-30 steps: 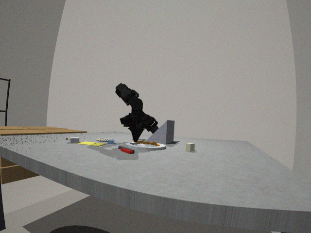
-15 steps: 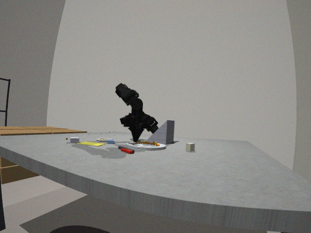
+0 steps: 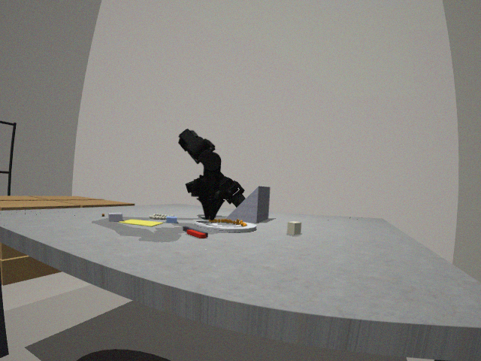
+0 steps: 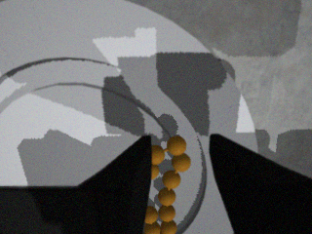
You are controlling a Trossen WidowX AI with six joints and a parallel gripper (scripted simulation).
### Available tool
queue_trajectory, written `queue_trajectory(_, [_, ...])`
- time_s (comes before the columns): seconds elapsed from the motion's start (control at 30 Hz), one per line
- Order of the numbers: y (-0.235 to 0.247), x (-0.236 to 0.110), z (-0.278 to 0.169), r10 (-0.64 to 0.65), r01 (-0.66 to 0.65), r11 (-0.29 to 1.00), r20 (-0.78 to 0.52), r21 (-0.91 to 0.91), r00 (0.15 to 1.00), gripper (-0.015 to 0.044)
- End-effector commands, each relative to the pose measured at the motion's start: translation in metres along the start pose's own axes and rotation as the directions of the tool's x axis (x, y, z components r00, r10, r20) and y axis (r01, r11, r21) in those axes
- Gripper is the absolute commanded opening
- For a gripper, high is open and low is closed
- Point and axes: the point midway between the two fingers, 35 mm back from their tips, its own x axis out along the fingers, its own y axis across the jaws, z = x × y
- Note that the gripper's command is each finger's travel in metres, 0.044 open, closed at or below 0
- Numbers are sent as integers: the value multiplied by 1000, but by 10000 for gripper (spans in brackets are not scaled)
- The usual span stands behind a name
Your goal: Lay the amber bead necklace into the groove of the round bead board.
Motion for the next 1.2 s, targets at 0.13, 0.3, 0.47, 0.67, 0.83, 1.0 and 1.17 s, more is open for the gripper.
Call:
queue_trajectory(0.13, [-1,-1,-1,-5,5,1000,-4,-2,1000,368])
queue_trajectory(0.3, [-1,-3,-1,-12,12,1000,-10,-6,1000,440])
queue_trajectory(0.47, [-1,-4,-1,-13,13,1000,-11,-6,1000,440])
queue_trajectory(0.67, [-1,-4,-1,-13,13,1000,-11,-6,1000,440])
queue_trajectory(0.83, [-1,-4,-1,-13,13,1000,-11,-6,1000,440])
queue_trajectory(1.0, [-1,-4,-1,-13,13,1000,-11,-6,1000,440])
queue_trajectory(1.17, [-1,-4,-1,-13,13,1000,-11,-6,1000,440])
